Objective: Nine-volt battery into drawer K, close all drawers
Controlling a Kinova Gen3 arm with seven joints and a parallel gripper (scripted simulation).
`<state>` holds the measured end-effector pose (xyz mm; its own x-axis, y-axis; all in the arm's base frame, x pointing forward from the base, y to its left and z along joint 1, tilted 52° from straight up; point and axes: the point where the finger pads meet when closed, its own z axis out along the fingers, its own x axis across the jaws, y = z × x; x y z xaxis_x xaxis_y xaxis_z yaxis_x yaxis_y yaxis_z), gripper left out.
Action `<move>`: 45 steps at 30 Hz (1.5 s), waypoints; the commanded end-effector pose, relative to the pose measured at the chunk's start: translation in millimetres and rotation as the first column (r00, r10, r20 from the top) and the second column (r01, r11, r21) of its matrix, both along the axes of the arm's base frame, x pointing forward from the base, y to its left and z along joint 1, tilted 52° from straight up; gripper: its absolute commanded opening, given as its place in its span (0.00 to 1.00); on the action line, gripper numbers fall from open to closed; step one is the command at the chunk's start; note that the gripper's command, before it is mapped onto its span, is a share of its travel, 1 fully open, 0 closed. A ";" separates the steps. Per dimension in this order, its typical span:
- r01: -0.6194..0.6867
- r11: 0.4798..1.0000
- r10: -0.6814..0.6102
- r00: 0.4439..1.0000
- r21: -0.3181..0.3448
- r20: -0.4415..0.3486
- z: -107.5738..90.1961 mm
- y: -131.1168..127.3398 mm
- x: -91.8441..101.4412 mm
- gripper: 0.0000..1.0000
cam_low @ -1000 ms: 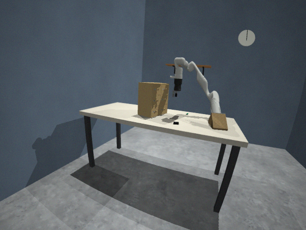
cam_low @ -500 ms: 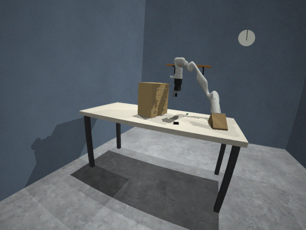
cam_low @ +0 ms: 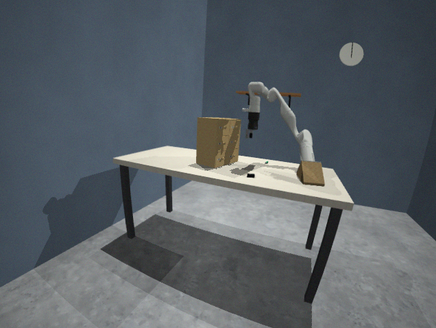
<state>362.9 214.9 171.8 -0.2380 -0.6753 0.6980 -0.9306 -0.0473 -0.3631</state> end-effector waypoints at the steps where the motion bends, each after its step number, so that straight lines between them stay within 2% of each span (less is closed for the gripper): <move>1: -0.001 1.000 0.001 1.000 0.001 0.000 0.3 0.8 -0.2 1.00; 6: -0.001 1.000 0.001 1.000 0.001 0.000 -4.3 5.3 1.4 1.00; 12: -0.001 1.000 0.001 1.000 0.001 0.000 -31.6 31.8 10.7 1.00; 14: -0.001 1.000 0.001 1.000 0.001 0.000 -31.6 31.8 10.7 1.00; 22: -0.001 1.000 0.001 1.000 0.001 0.000 -80.0 78.7 27.1 1.00; 27: -0.001 1.000 0.001 1.000 0.001 0.000 -97.6 95.8 33.1 1.00; 45: -0.011 1.000 0.012 1.000 -0.002 0.011 -103.0 99.2 36.3 1.00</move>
<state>399.8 313.7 68.6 -0.2398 -0.6760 0.6968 -0.9271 -0.0535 -0.3710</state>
